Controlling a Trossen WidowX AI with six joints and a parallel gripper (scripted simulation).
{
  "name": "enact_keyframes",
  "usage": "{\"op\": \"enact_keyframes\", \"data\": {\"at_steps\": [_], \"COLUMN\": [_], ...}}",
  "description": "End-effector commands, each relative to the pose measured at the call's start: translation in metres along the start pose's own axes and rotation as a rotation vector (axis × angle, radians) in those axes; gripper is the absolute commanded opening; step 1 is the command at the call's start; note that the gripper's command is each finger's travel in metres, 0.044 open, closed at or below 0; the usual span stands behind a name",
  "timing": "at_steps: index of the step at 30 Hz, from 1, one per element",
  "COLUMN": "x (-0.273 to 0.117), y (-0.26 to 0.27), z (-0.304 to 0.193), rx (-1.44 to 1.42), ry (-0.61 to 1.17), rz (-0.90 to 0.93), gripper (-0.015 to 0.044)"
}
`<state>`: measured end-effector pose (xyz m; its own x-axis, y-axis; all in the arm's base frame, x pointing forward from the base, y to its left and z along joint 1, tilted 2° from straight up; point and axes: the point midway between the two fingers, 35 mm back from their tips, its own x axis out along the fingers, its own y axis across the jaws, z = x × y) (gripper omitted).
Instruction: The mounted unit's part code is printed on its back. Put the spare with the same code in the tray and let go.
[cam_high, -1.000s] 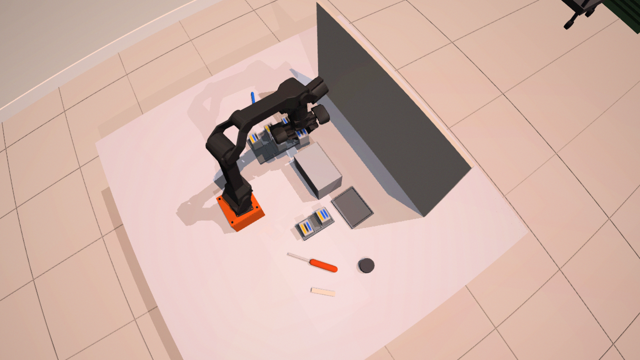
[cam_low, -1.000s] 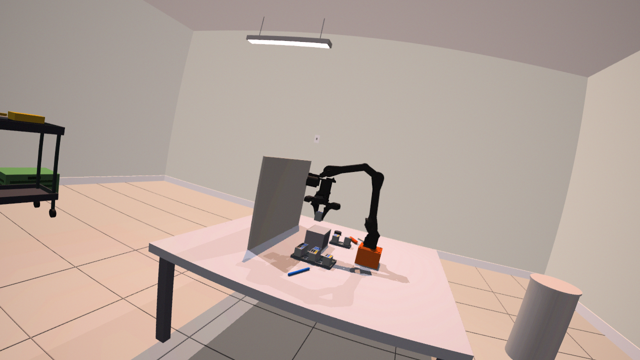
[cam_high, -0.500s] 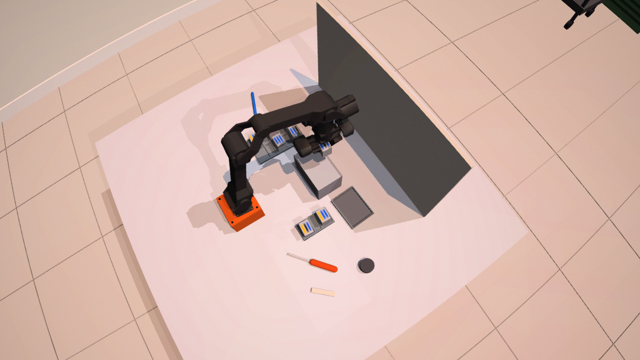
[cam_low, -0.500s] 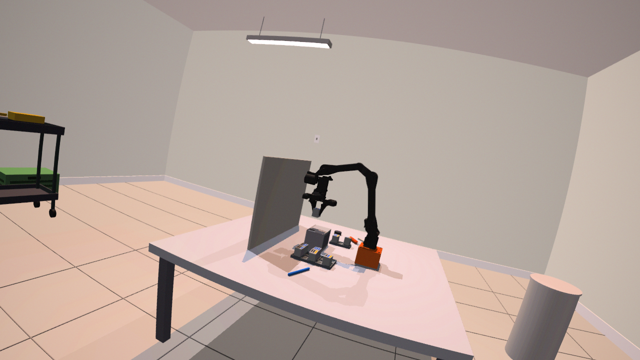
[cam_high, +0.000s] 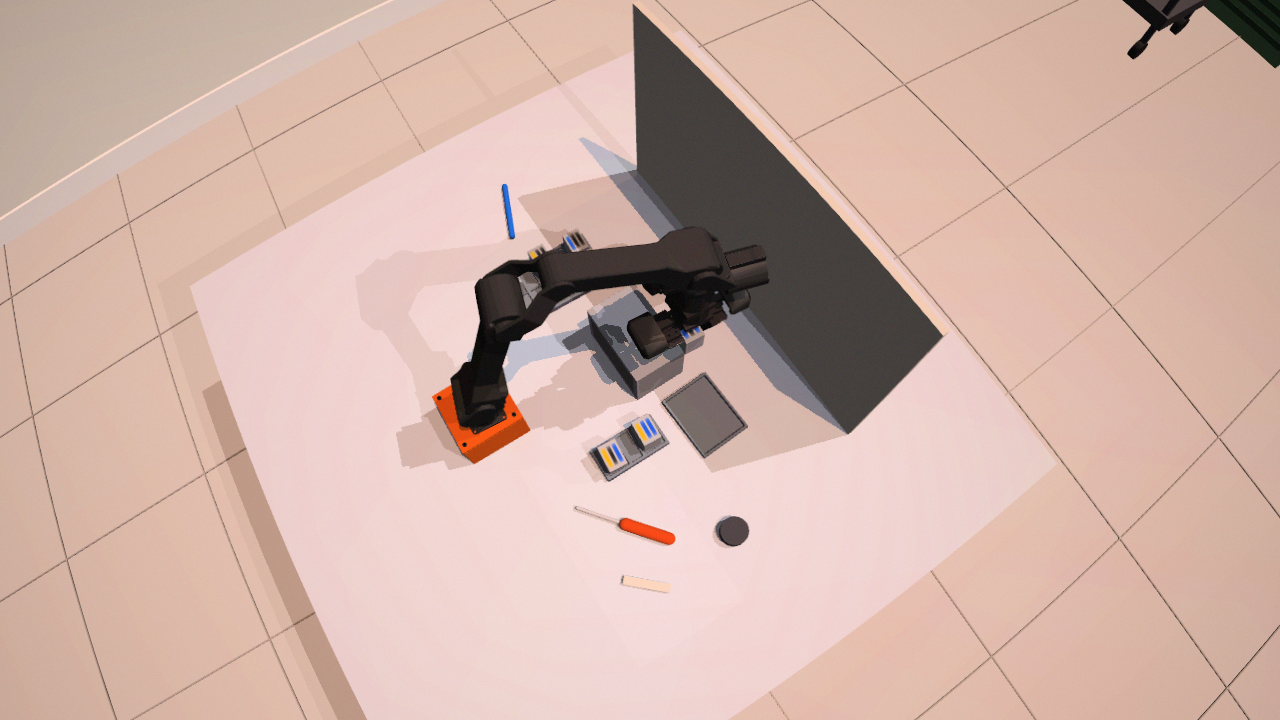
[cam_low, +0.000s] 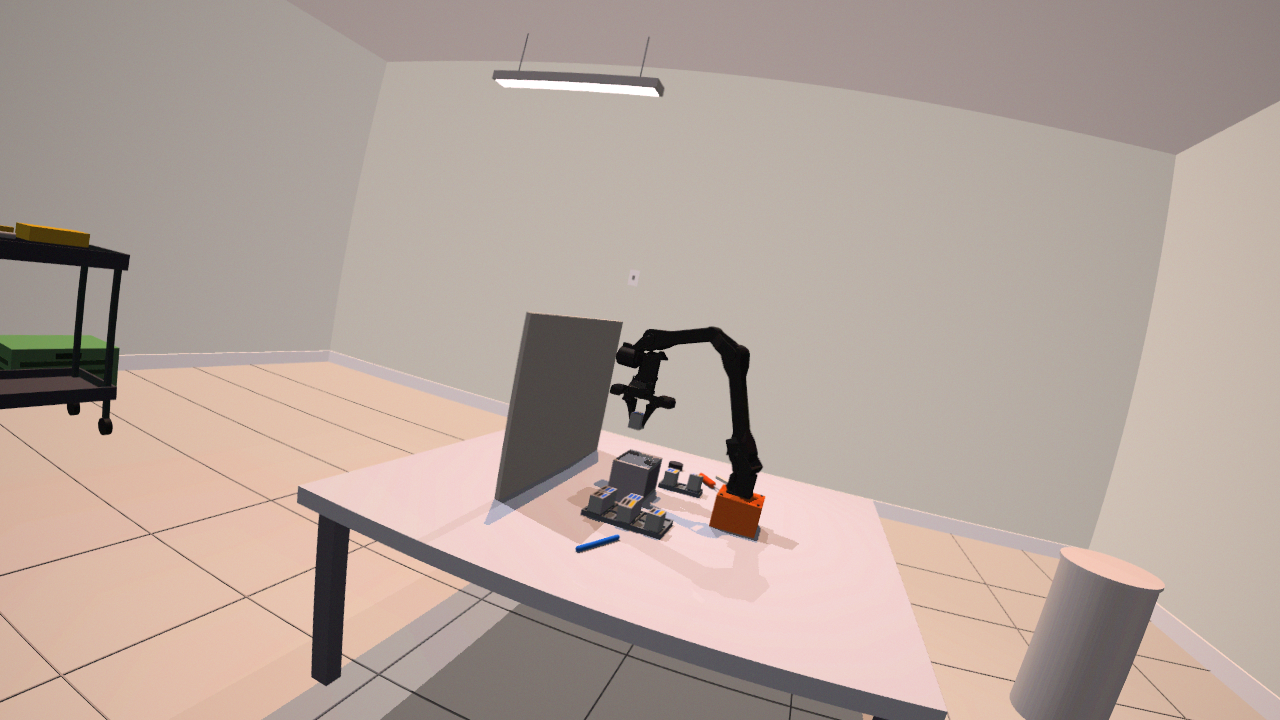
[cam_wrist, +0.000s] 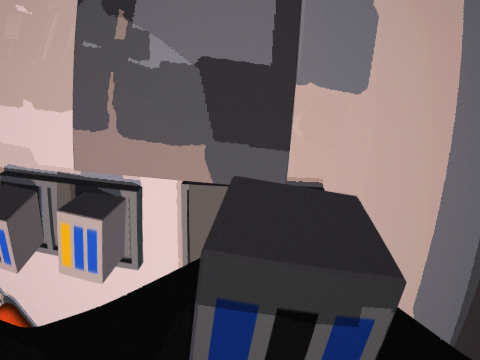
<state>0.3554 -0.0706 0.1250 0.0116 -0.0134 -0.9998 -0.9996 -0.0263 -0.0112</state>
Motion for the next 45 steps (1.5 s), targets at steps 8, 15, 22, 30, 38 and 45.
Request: {"op": "enact_keyframes", "data": {"at_steps": [8,15,22,30,38,45], "x": [0.004,0.005,0.010,0.018,0.027,0.034], "y": [0.002,0.005,0.004,0.002,0.001,0.000], "z": [-0.074,-0.089,-0.090,-0.091,-0.091,-0.092], "rx": [-0.032,-0.038,-0.038,-0.038,-0.038,-0.038], "ry": [0.008,0.009,0.009,0.009,0.009,0.009], "rz": [0.009,0.012,0.012,0.012,0.011,0.011], "gripper": [0.0000,0.0000,0.0000,0.0000,0.0000,0.0000]}}
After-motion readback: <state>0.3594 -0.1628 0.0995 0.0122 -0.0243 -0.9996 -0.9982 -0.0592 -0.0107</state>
